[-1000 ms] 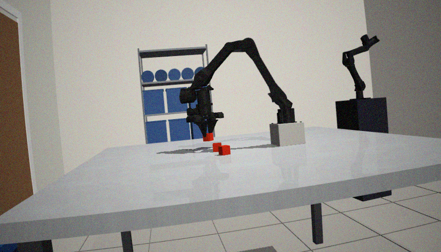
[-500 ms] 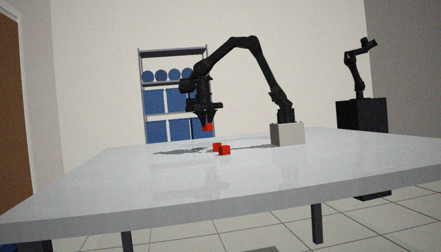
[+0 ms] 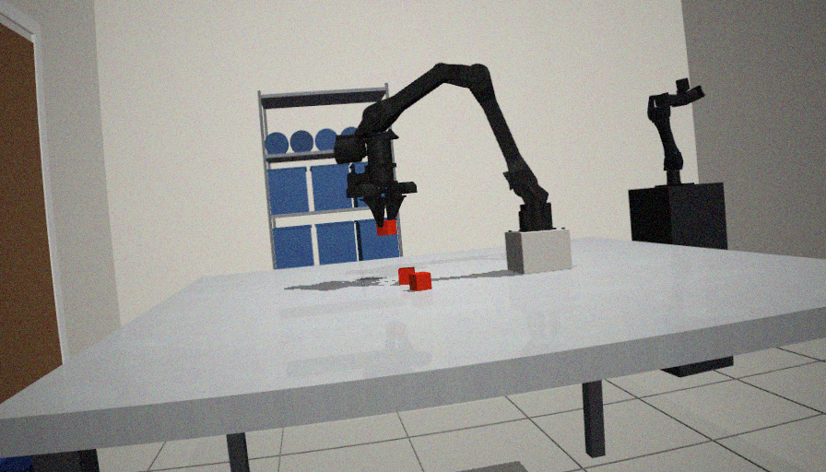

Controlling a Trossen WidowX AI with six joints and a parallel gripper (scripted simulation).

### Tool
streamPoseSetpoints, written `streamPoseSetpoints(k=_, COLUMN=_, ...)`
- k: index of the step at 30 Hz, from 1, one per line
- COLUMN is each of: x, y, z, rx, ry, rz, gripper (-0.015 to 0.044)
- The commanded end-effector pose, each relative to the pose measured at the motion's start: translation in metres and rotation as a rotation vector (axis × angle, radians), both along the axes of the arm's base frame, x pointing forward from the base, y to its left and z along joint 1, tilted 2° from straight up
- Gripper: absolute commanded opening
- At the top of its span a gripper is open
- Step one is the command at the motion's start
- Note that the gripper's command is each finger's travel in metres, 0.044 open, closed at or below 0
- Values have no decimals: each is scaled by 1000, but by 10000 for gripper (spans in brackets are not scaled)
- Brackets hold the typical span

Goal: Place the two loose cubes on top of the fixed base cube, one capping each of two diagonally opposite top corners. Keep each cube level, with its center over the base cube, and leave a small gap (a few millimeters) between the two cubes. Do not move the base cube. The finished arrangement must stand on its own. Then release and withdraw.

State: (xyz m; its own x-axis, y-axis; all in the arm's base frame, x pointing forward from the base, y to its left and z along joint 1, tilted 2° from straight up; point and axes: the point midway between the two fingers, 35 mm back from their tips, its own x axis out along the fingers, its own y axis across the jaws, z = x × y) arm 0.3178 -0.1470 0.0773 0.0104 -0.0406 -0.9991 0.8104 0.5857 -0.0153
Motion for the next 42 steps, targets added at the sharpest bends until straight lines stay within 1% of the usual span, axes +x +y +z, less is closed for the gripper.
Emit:
streamPoseSetpoints(k=1, x=2, y=13, z=-2, rx=4, ry=-1, rz=17, gripper=105)
streamPoseSetpoints(k=21, x=8, y=76, z=-16, rx=10, ry=1, rz=118, gripper=105)
streamPoseSetpoints(k=42, x=0, y=140, z=-30, rx=15, ry=5, rz=224, gripper=105)
